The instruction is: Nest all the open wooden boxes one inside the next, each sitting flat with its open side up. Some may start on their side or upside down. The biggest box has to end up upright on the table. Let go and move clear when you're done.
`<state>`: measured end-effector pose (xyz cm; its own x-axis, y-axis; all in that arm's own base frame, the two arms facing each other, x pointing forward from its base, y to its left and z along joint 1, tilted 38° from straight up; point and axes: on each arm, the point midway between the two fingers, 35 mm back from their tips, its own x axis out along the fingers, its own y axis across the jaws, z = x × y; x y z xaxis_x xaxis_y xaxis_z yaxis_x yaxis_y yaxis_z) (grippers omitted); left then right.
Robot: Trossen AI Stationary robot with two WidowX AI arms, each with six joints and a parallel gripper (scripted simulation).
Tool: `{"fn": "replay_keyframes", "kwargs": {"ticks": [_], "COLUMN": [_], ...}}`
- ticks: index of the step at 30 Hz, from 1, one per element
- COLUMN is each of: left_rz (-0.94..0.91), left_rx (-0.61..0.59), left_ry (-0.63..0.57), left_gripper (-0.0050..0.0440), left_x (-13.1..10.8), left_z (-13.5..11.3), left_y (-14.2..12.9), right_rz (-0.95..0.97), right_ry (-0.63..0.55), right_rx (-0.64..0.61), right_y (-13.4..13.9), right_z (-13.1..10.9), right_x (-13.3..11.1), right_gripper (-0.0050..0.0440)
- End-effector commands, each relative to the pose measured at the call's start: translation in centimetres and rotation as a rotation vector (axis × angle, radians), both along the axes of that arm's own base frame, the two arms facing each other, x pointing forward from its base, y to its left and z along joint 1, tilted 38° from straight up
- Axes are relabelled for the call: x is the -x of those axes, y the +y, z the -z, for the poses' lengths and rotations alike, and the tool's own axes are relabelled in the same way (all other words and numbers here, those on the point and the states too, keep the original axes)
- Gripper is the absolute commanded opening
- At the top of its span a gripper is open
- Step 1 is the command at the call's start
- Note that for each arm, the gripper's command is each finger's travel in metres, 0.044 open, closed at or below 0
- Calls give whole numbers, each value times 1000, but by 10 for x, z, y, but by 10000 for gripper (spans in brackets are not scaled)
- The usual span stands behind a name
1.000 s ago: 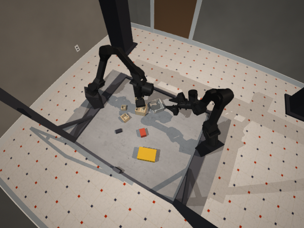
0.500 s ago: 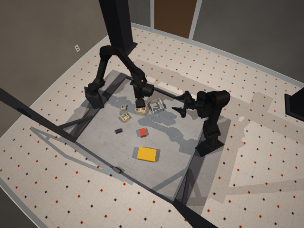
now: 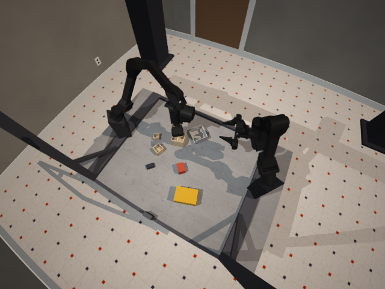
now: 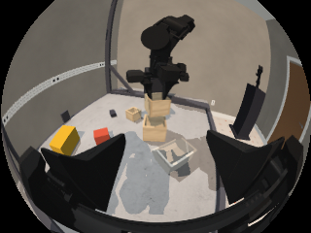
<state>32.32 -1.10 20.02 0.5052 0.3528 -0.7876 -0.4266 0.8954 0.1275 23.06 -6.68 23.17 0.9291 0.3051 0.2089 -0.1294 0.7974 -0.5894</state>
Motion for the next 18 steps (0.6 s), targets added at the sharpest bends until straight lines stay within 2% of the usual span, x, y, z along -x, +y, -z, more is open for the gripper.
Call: {"fn": "replay_keyframes", "kwargs": {"ticks": [1, 14, 18], "left_rz": [47, 402, 456], "left_rx": [-26, -258, -293], "left_ry": [-5, 157, 179], "left_gripper": [279, 279, 279], "left_x": [-2, -2, -2], "left_z": [-9, -8, -8], "left_y": [-1, -2, -2], "right_rz": [-1, -1, -1], "right_ry": [1, 1, 1], "right_rx": [-2, -2, -2], "right_y": [0, 0, 0], "right_z": [0, 0, 0], "right_x": [1, 1, 1], "right_gripper": [400, 400, 400]}}
